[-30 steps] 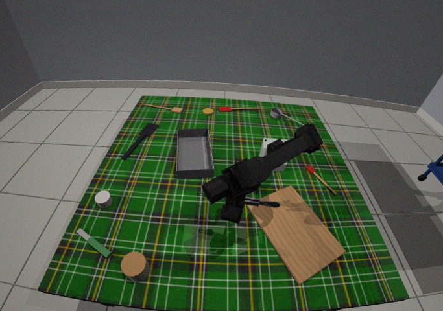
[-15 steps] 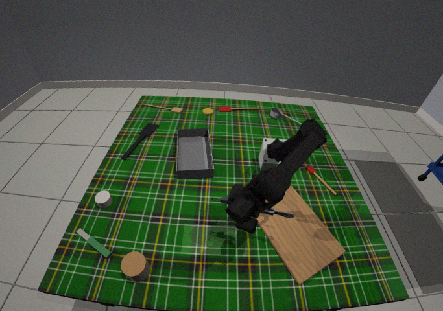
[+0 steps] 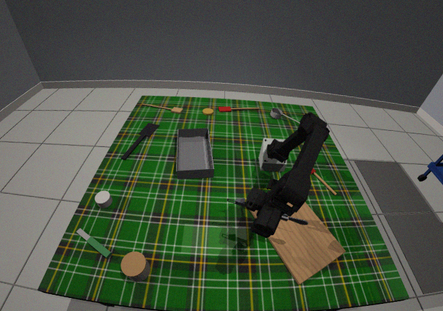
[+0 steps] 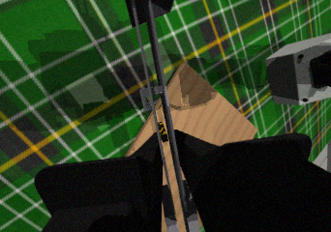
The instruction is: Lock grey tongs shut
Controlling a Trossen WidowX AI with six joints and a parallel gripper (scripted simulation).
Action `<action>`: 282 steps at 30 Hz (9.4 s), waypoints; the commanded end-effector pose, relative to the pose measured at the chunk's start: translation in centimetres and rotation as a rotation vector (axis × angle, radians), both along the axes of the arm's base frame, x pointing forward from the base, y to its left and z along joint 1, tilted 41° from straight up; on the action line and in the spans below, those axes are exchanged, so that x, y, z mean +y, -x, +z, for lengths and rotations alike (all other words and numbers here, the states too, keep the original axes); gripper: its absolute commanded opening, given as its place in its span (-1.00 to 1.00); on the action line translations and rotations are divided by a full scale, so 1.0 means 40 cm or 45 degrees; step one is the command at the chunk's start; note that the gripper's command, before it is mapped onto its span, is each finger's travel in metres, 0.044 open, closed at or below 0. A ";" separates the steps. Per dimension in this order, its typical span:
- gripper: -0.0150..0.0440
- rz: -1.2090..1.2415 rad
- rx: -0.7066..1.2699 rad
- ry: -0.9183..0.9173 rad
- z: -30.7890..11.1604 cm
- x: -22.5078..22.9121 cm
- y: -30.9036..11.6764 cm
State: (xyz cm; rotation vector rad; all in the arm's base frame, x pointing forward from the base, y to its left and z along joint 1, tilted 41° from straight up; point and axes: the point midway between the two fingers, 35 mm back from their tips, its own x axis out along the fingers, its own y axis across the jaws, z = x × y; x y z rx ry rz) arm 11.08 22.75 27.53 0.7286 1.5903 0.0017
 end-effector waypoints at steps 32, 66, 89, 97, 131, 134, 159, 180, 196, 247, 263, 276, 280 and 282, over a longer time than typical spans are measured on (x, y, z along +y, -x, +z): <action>-1.00 -0.306 0.078 -0.167 0.054 -0.016 0.248; -1.00 -0.497 0.330 -0.373 0.096 -0.069 0.369; -1.00 -0.560 1.003 -0.730 0.113 0.027 0.362; -1.00 -0.491 1.166 -0.895 0.133 0.035 0.344; -1.00 0.142 1.170 -1.379 0.074 -0.097 0.327; -1.00 0.193 1.125 -1.384 0.052 -0.111 0.332; -1.00 0.205 1.114 -1.385 0.046 -0.114 0.333; -1.00 0.097 1.207 -1.368 0.090 -0.086 0.324; -1.00 -0.241 1.322 -1.184 0.151 -0.003 0.318; -1.00 -0.492 0.311 -0.368 0.097 -0.071 0.368; -1.00 -0.492 0.311 -0.367 0.073 -0.042 0.373; -1.00 -0.492 0.310 -0.367 0.037 -0.002 0.376; -1.00 -0.492 0.310 -0.367 0.026 0.010 0.376; -1.00 -0.492 0.310 -0.367 0.020 0.015 0.376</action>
